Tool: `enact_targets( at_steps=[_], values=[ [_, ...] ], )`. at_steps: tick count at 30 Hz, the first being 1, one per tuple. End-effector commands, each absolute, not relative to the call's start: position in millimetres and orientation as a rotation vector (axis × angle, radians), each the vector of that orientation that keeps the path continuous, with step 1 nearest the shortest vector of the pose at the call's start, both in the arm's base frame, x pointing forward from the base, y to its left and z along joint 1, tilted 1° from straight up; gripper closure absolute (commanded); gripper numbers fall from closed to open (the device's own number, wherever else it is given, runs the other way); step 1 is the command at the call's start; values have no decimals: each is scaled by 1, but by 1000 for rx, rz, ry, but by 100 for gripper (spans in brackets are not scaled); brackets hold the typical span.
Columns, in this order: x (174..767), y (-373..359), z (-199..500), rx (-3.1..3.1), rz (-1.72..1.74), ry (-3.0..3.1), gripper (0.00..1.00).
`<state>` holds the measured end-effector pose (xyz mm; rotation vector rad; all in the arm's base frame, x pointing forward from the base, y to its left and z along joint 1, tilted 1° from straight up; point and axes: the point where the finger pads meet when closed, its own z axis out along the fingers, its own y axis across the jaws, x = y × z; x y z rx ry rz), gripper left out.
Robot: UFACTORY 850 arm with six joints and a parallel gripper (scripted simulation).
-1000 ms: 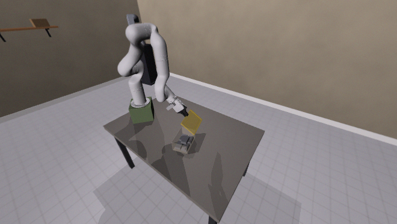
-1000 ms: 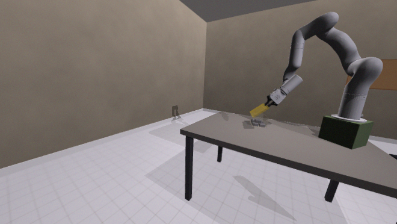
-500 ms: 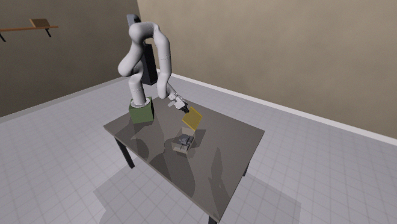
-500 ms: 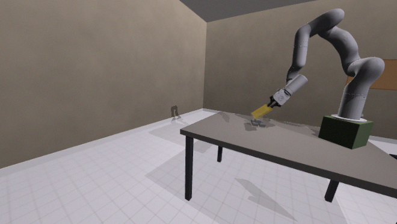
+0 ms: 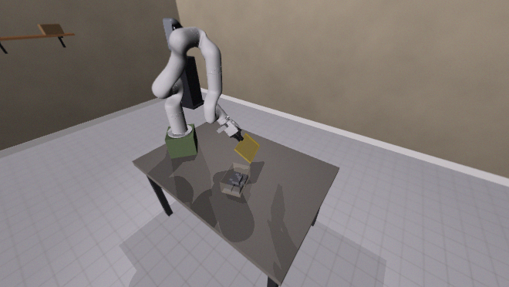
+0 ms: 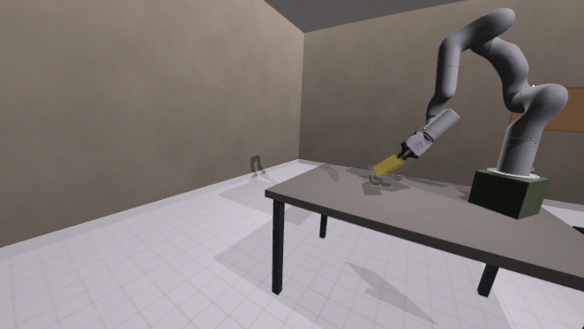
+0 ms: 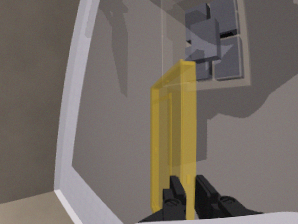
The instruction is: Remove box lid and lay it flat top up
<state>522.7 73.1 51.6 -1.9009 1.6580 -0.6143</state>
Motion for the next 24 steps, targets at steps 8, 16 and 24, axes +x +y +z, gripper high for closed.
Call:
enact_targets(
  at_steps=[8,16,24],
  values=[
    [515,95,52,-1900,-616,1657,100],
    [511,105,52,-1900,-616,1657,100],
    [507,114,53,-1900,-616,1657,100]
  ],
)
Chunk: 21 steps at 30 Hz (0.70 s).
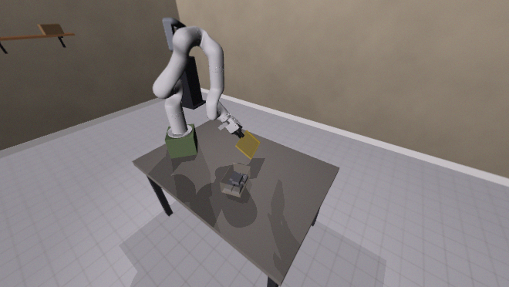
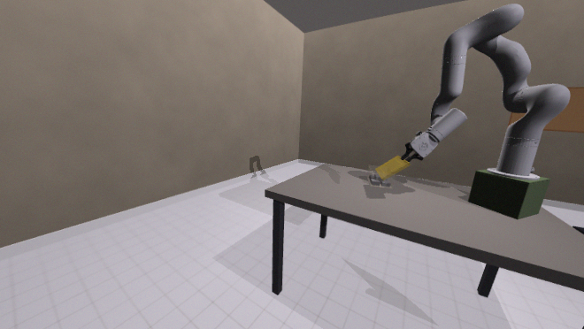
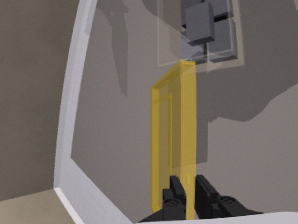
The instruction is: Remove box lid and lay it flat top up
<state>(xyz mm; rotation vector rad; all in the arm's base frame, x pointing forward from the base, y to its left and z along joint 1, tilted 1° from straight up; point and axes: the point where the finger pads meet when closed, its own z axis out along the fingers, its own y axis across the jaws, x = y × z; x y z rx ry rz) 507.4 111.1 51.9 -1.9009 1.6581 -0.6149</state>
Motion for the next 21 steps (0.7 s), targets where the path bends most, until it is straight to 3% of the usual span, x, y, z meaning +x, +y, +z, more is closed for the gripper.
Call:
enact_targets(
  at_steps=[1,21],
  values=[
    [507,114,53,-1900,-616,1657,100],
    [505,120,53,-1900,-616,1657,100]
  ],
)
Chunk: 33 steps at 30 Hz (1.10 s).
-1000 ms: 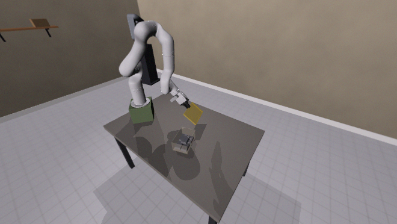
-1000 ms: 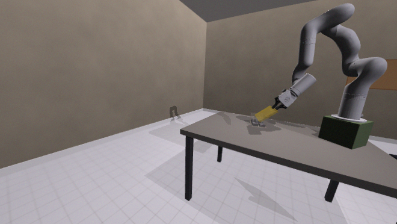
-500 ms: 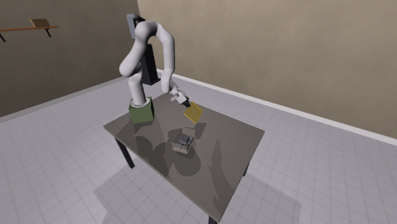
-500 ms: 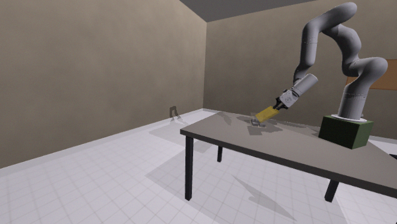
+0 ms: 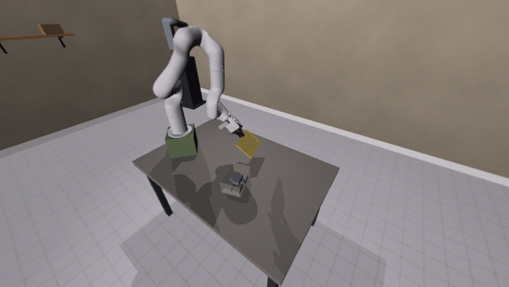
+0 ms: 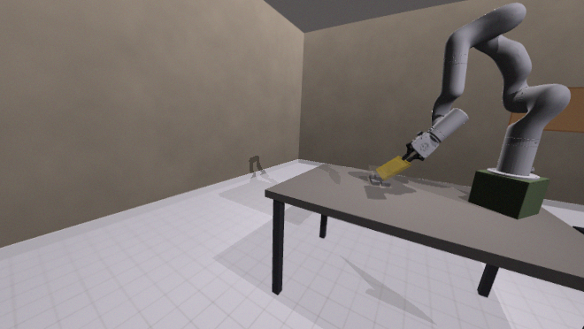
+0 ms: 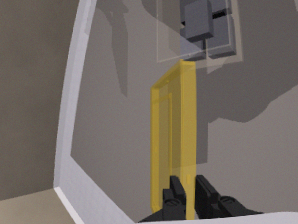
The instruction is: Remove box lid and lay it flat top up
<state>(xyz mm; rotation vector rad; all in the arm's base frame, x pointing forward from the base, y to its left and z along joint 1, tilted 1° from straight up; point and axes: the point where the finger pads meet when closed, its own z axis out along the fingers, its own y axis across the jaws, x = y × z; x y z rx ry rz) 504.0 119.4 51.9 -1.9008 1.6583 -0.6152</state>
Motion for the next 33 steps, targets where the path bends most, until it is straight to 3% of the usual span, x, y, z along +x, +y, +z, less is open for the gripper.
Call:
enact_targets(
  at_steps=[1,33],
  values=[
    [505,120,53,-1900,-616,1657,100],
    [505,120,34,-1900,-616,1657,100]
  ],
)
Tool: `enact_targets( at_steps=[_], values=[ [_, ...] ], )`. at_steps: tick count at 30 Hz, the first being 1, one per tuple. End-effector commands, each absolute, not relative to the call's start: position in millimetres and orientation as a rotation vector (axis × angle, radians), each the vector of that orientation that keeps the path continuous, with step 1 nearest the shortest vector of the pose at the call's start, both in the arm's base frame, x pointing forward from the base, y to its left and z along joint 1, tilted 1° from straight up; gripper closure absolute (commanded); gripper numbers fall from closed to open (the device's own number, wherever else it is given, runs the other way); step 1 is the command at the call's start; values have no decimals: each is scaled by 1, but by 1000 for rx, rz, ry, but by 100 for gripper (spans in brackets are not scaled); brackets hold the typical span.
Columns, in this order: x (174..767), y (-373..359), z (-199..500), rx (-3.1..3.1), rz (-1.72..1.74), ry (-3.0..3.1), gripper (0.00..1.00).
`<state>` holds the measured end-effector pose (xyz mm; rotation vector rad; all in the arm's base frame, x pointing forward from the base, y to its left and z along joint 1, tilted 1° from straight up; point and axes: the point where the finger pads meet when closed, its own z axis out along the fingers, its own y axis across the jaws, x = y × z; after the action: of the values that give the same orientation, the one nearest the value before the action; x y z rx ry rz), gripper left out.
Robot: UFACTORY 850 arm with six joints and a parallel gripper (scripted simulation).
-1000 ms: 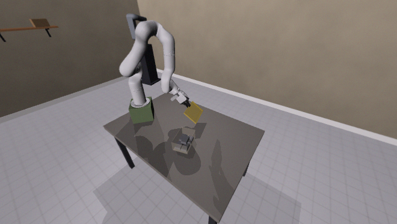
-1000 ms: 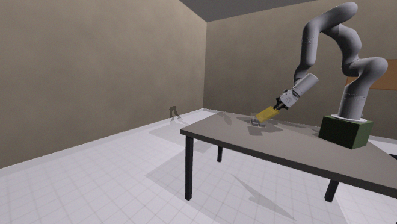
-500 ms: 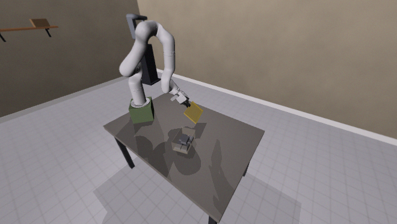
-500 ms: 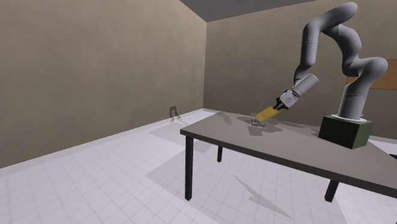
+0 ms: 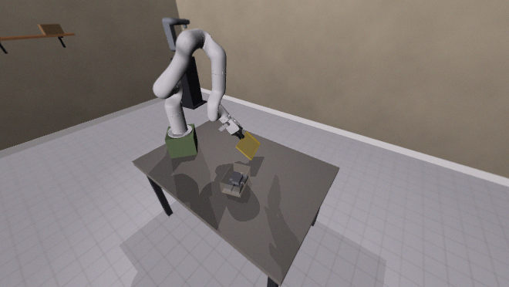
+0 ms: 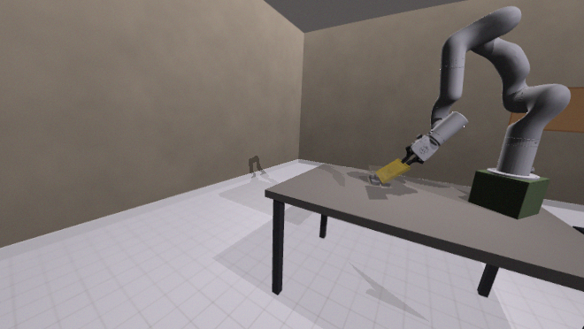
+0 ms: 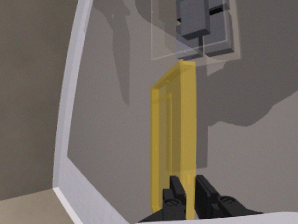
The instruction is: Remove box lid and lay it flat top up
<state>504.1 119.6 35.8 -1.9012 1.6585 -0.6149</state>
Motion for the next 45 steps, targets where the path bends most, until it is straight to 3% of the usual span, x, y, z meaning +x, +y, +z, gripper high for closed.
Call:
enact_targets(
  at_steps=[1,45],
  values=[
    [505,120,33,-1900,-616,1657,100],
    [505,120,6,-1900,-616,1657,100]
  ],
)
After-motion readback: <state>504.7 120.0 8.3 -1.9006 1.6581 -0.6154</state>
